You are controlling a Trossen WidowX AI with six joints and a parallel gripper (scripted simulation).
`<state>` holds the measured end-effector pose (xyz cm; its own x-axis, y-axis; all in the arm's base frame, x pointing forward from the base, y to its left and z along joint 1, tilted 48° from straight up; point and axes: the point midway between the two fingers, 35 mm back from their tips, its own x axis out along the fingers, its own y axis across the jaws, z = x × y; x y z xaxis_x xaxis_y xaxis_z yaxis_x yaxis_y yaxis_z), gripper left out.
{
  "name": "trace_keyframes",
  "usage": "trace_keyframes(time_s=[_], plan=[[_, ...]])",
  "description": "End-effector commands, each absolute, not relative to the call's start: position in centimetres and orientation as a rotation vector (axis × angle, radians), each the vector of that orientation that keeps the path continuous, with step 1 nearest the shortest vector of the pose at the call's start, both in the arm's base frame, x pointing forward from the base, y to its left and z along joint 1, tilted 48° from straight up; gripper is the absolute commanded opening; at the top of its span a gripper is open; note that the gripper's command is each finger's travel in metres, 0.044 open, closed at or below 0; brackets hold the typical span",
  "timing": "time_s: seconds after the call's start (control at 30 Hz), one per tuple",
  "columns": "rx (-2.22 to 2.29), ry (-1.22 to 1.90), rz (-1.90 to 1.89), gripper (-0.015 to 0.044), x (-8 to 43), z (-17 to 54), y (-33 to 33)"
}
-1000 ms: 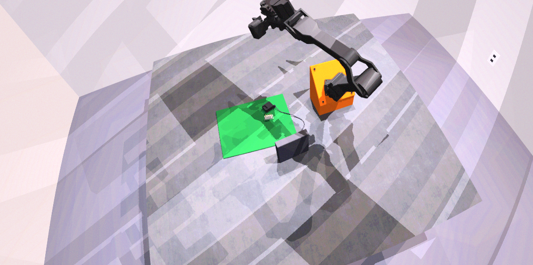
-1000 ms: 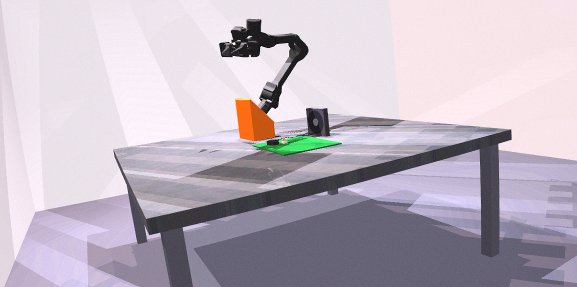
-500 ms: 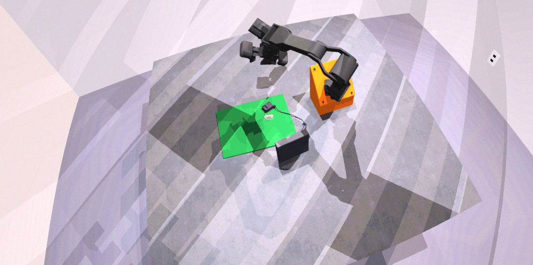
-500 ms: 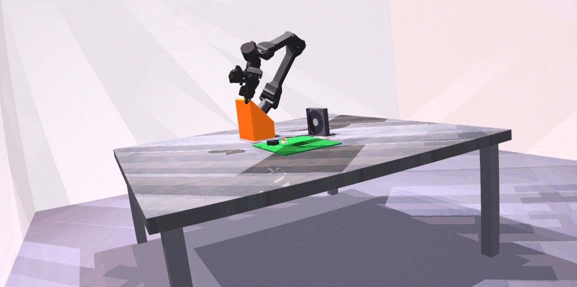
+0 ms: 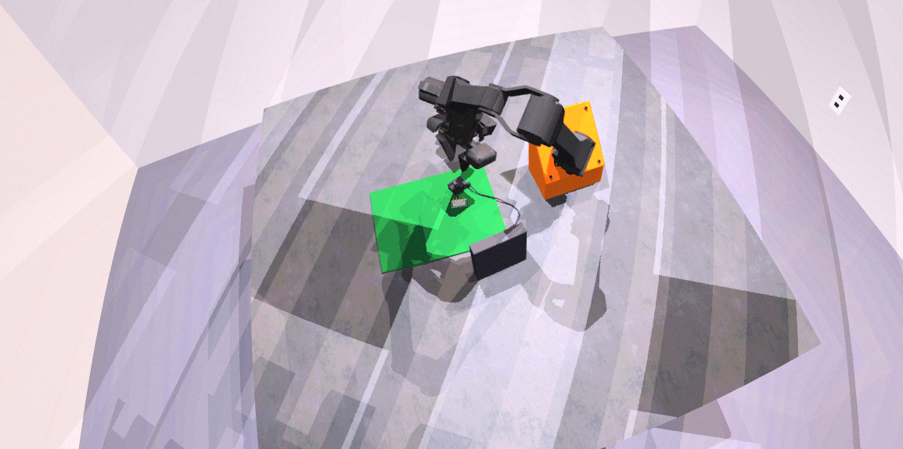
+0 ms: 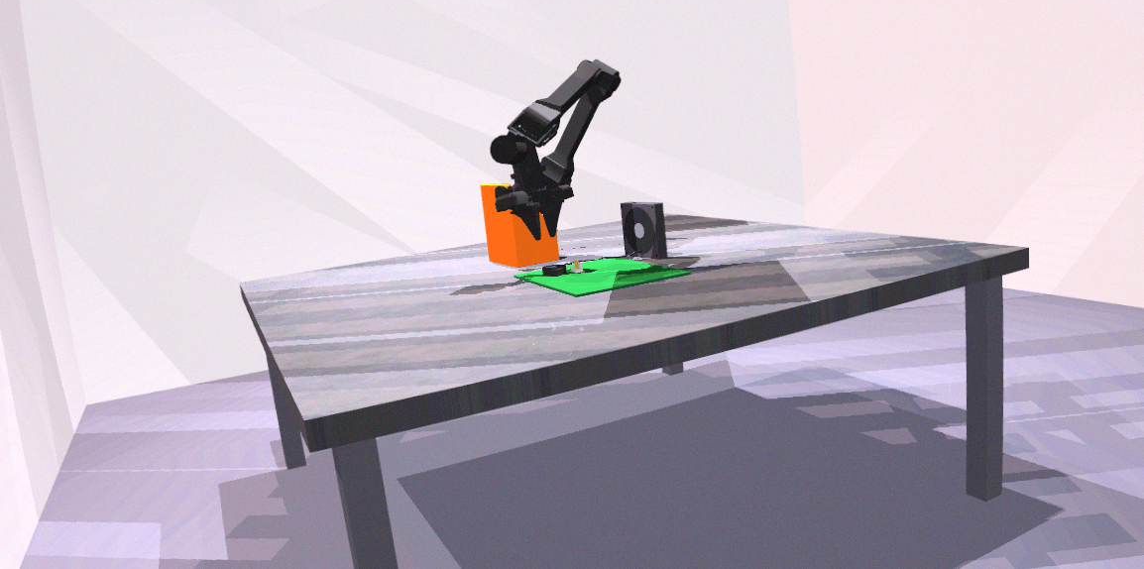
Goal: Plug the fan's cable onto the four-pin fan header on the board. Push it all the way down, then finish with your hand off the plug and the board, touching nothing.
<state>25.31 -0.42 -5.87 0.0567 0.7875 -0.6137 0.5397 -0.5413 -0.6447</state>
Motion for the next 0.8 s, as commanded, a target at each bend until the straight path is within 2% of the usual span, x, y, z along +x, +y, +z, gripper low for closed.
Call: trace_keyframes(time_s=[0.0, 0.77], plan=[[-2.037, -1.304, 1.479, 0.021, 25.4, -5.7, -0.1], [-2.037, -1.304, 1.478, 0.021, 24.7, -8.9, 3.3]])
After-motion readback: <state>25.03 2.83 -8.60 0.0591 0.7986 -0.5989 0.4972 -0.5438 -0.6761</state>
